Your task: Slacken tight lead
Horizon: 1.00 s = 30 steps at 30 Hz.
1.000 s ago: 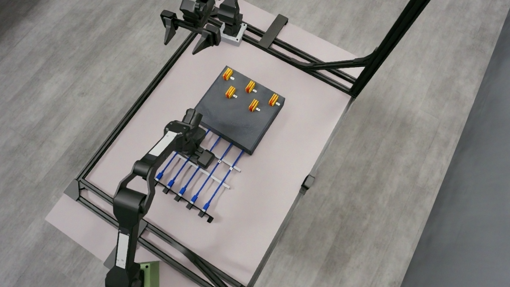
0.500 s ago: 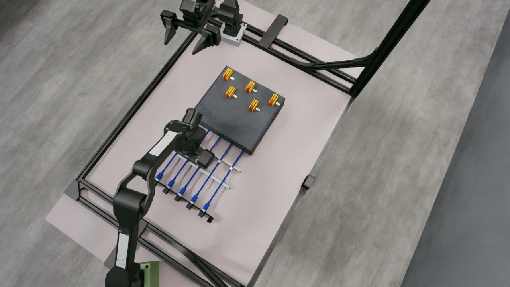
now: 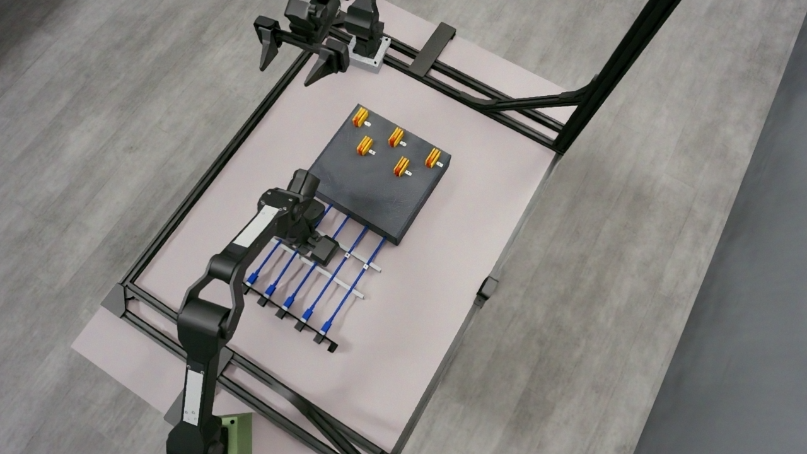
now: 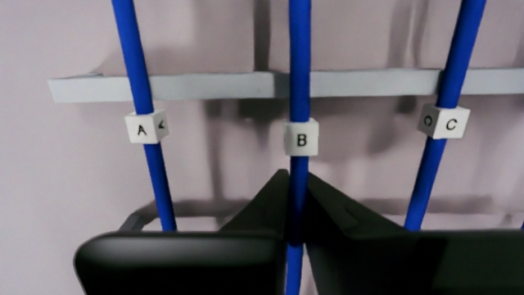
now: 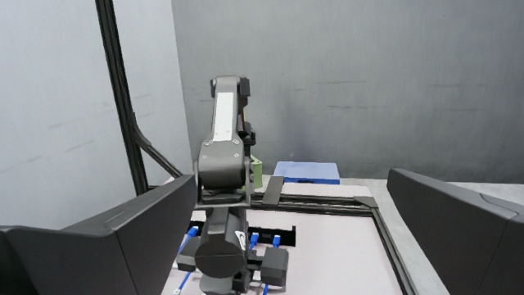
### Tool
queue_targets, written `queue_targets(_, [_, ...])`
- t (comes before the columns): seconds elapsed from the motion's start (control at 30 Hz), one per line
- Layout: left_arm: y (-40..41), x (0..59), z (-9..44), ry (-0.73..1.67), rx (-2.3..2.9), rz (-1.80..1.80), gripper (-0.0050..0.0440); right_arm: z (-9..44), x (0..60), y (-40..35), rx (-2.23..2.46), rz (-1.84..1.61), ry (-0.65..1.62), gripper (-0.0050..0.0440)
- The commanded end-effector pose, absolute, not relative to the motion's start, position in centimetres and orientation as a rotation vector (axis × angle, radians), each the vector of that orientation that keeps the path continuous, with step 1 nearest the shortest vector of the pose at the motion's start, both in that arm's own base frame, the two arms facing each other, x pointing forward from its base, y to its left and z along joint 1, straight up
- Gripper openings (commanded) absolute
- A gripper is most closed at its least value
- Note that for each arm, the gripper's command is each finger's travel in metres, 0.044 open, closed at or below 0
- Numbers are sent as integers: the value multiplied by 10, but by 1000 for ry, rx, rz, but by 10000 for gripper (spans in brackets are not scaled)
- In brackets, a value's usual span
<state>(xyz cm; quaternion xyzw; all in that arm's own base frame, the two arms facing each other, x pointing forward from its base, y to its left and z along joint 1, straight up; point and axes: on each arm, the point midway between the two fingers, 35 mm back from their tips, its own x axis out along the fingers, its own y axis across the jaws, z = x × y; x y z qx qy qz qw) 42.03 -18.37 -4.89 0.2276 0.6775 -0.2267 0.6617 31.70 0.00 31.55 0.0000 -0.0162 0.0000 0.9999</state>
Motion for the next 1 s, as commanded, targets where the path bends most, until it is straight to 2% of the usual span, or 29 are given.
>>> queue_targets(0.0, [-186,425,-17,1502,511,-513,-50,323,316,0,0,0,-50,440])
queue_targets(0.97, [-185,423,-7,1519,513,-513,-50,323,316,0,0,0,-50,440])
